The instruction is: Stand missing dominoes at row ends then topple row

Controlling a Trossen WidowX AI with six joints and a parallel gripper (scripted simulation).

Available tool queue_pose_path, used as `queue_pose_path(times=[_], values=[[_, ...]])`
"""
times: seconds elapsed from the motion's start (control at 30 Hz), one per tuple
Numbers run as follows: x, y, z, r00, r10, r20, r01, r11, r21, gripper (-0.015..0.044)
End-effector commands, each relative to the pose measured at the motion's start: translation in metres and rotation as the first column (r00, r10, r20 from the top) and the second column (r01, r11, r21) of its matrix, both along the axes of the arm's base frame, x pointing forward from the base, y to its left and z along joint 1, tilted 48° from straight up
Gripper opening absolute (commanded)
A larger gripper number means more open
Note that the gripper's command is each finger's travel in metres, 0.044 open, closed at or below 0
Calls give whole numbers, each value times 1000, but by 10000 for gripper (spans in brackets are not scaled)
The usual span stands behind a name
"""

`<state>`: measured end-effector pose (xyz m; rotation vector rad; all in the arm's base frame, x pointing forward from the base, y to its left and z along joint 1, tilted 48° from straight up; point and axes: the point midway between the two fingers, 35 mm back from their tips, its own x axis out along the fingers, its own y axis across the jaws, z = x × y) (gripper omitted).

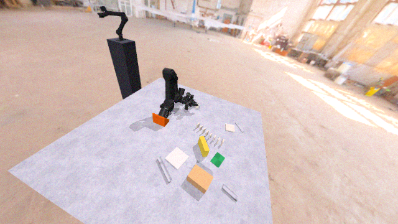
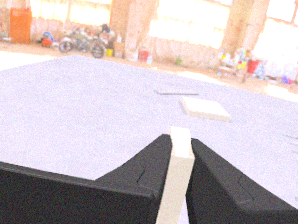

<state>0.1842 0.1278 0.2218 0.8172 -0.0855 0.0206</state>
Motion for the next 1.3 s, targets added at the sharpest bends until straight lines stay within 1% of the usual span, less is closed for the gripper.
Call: queue_pose_path(times=[0.0, 0.57, 1.27], values=[[-4, -5, -4, 1000, -8, -7, 8, 999, 37, 22], [-4, -4, -4, 1000, -8, -7, 8, 999, 37, 22], [2, 18, -21, 1000, -4, -5, 4, 1000, 30, 22]])
